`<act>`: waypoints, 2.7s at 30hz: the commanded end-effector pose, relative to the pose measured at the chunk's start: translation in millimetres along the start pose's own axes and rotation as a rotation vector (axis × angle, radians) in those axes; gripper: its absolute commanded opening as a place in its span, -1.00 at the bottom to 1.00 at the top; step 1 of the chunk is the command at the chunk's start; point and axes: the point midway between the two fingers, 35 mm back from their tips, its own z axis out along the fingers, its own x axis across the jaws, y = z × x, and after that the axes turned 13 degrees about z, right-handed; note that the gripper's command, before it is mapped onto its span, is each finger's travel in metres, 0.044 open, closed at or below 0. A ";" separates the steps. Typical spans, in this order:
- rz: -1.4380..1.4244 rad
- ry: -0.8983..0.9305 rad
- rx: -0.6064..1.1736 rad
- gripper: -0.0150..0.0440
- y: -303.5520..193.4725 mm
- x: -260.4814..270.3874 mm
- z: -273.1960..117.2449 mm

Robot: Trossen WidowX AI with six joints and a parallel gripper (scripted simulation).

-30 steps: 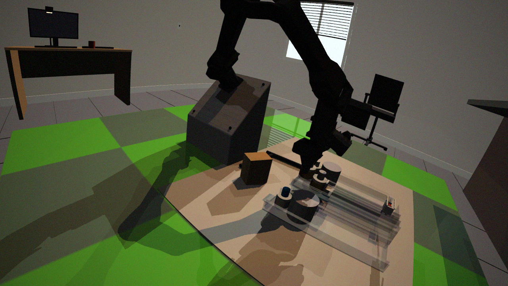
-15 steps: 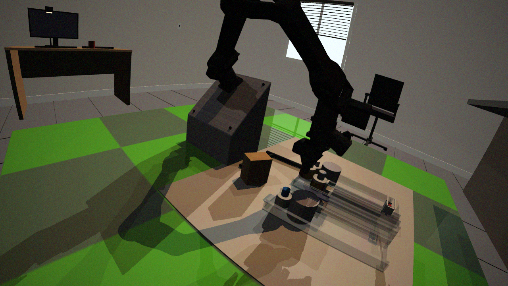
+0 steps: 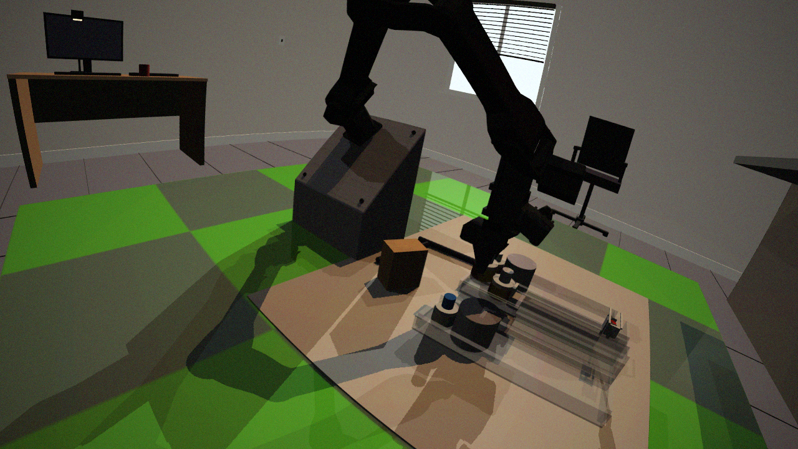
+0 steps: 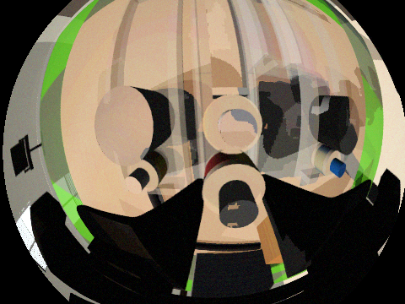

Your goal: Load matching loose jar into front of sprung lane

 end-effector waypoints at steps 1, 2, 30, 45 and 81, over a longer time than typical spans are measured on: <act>0.017 0.002 -0.019 -0.49 7.8 0.8 -2.6; 0.017 0.002 -0.019 -0.49 8.0 0.8 -2.6; 0.017 0.003 -0.019 -0.49 9.8 1.2 0.7; 0.017 0.002 -0.019 -0.49 9.8 1.2 4.9; 0.017 0.002 -0.019 -0.49 8.3 0.8 14.6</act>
